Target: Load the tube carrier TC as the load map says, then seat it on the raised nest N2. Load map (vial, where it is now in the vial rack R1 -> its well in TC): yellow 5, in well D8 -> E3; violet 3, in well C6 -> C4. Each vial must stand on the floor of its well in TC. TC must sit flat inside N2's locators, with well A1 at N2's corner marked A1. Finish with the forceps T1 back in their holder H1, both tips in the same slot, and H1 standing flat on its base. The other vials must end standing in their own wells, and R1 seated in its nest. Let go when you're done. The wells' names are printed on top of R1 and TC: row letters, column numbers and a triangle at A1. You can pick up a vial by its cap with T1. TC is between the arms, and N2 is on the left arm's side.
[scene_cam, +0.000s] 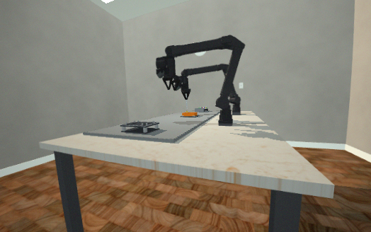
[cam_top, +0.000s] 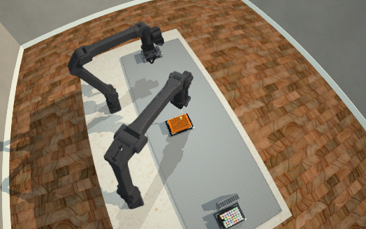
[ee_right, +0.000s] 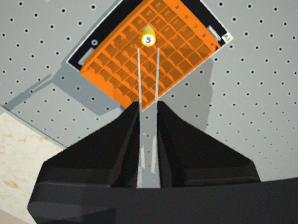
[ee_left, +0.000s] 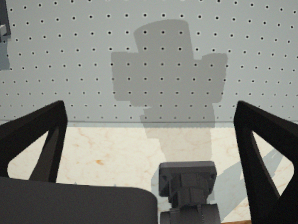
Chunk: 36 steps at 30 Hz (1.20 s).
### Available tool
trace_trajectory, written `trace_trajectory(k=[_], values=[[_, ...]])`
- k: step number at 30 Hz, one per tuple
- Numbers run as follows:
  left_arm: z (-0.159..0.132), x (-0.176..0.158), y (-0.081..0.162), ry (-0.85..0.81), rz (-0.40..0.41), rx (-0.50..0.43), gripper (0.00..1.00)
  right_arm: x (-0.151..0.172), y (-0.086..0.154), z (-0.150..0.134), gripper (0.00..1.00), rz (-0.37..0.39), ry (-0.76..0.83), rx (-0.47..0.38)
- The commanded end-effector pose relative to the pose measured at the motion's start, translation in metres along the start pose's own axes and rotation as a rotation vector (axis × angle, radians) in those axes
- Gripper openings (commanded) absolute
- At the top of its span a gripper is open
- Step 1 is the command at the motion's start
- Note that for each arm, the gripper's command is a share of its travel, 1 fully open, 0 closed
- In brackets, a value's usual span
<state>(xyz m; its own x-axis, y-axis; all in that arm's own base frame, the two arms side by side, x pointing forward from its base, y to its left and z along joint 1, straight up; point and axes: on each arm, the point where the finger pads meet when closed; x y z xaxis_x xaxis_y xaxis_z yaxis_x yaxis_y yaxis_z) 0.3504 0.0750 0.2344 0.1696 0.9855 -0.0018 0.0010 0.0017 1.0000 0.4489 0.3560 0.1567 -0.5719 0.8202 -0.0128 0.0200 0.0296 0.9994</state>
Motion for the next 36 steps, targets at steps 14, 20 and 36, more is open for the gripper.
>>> trace_trajectory(k=[14,20,36], values=[[0.008,0.003,0.014,-0.001,0.015,-0.034,1.0,-0.007,0.044,0.012,0.11,0.009,-0.002,-0.084],[0.008,0.003,0.014,-0.001,0.015,-0.034,1.0,-0.007,0.041,0.01,0.11,0.008,-0.002,-0.077],[0.008,0.003,0.014,-0.001,0.015,-0.034,1.0,-0.007,0.035,0.006,0.11,0.007,-0.002,-0.062]])
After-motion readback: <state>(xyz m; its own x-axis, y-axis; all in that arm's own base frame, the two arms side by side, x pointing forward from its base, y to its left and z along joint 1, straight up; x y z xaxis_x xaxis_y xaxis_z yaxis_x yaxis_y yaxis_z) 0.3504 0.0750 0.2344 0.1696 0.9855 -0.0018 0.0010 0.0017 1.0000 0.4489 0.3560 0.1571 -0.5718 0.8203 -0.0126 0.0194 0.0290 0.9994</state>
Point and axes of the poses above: on each arm, the point where the finger pads meet when closed, its own y axis back along the fingers, its own x axis across the jaws, z = x × y, and after that the axes turned 9 degrees about -y, right-handed
